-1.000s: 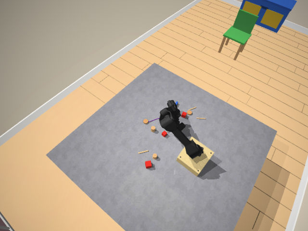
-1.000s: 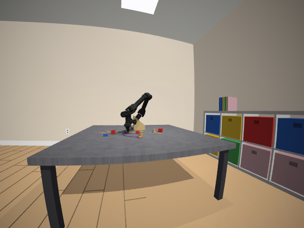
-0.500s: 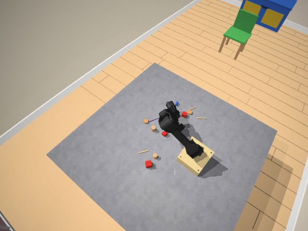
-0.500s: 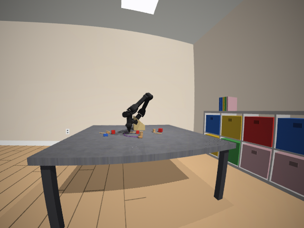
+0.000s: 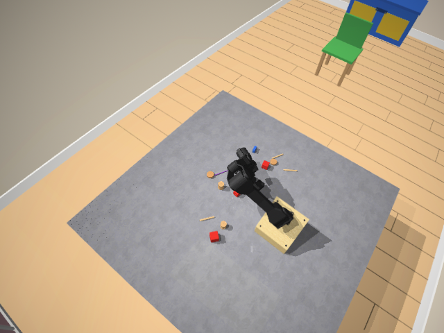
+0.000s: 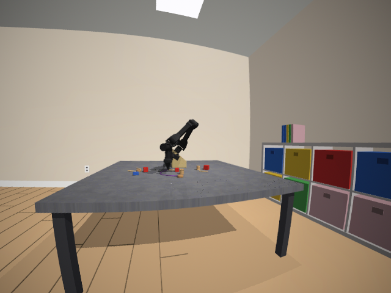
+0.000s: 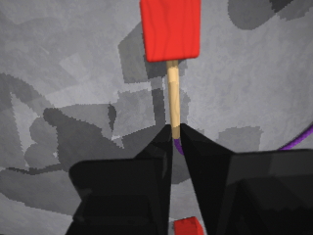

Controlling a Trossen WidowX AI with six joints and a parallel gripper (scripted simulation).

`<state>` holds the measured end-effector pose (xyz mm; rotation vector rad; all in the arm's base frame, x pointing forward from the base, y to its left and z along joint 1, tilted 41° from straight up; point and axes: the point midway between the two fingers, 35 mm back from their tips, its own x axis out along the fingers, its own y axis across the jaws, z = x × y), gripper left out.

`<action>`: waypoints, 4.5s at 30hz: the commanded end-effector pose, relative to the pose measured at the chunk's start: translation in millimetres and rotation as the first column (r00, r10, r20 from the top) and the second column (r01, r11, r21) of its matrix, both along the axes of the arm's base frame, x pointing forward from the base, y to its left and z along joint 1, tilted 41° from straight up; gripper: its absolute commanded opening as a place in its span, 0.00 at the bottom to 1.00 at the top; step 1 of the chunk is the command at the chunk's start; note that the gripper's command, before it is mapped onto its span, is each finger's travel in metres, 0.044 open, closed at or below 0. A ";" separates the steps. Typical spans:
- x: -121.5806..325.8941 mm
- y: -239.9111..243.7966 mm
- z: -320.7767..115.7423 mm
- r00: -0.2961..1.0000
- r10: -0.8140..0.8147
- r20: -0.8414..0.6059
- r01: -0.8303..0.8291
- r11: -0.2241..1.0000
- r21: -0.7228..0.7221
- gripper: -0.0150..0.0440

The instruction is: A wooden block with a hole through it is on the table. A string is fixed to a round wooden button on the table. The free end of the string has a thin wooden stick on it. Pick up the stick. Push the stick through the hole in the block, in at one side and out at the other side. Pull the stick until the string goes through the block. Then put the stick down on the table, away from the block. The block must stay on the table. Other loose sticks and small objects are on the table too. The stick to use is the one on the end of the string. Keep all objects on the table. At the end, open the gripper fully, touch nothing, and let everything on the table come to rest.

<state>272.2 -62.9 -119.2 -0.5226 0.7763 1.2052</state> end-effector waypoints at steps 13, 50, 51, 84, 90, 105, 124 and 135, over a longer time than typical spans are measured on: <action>3.6 18.4 14.6 1.000 -0.001 -0.004 0.001 1.000 0.006 0.25; 0.9 -19.5 83.0 1.000 -0.019 -0.002 0.019 1.000 -0.003 0.46; 1.6 -19.0 83.8 0.998 -0.053 -0.029 0.053 0.999 0.002 0.46; 11.6 14.1 114.2 -0.747 -0.290 -0.599 0.645 -0.093 -0.759 0.46; 12.3 18.6 118.0 -0.895 -0.061 -0.441 0.444 -0.183 -0.877 0.46; 12.8 22.4 121.1 -0.951 0.213 -0.225 0.179 -0.215 -0.960 0.46; 15.6 28.4 112.7 -0.951 0.213 -0.225 0.178 -0.216 -0.960 0.46; 19.6 39.2 98.6 -0.951 0.213 -0.225 0.178 -0.216 -0.960 0.46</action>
